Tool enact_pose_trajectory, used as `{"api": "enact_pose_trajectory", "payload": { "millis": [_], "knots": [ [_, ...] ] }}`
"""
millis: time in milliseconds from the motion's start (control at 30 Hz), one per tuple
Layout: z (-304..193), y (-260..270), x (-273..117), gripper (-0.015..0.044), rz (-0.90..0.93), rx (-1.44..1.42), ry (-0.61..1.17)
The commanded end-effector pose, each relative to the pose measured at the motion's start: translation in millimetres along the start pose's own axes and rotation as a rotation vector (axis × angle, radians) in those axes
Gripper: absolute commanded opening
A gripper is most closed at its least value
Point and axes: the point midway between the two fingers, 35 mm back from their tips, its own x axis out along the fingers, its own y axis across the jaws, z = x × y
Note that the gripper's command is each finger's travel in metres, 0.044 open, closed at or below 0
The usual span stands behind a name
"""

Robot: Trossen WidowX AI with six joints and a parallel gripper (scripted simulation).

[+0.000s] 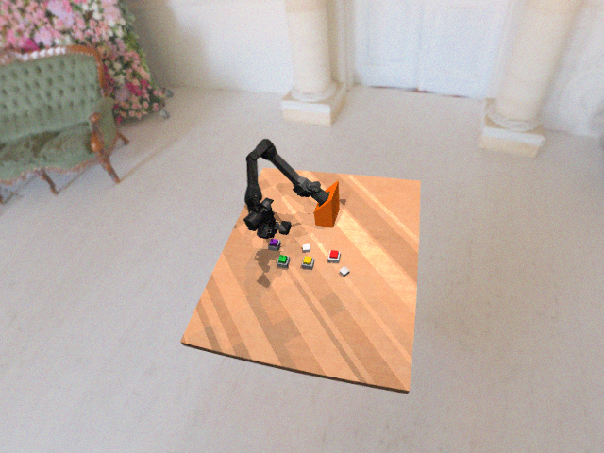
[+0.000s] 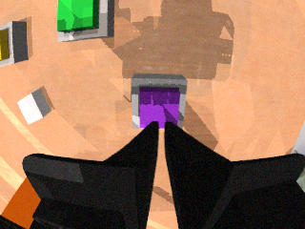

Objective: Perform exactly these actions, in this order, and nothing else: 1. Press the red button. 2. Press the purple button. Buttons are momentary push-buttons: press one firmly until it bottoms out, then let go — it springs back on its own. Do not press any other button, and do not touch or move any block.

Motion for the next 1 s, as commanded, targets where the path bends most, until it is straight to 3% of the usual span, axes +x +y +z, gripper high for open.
{"api": "enact_pose_trajectory", "payload": {
  "millis": [0,967],
  "knots": [
    [-1,0,6,0.0020,0.002,-0.002,-0.005],
    [-1,0,38,0.0020,0.000,-0.002,-0.005]
  ]
}}
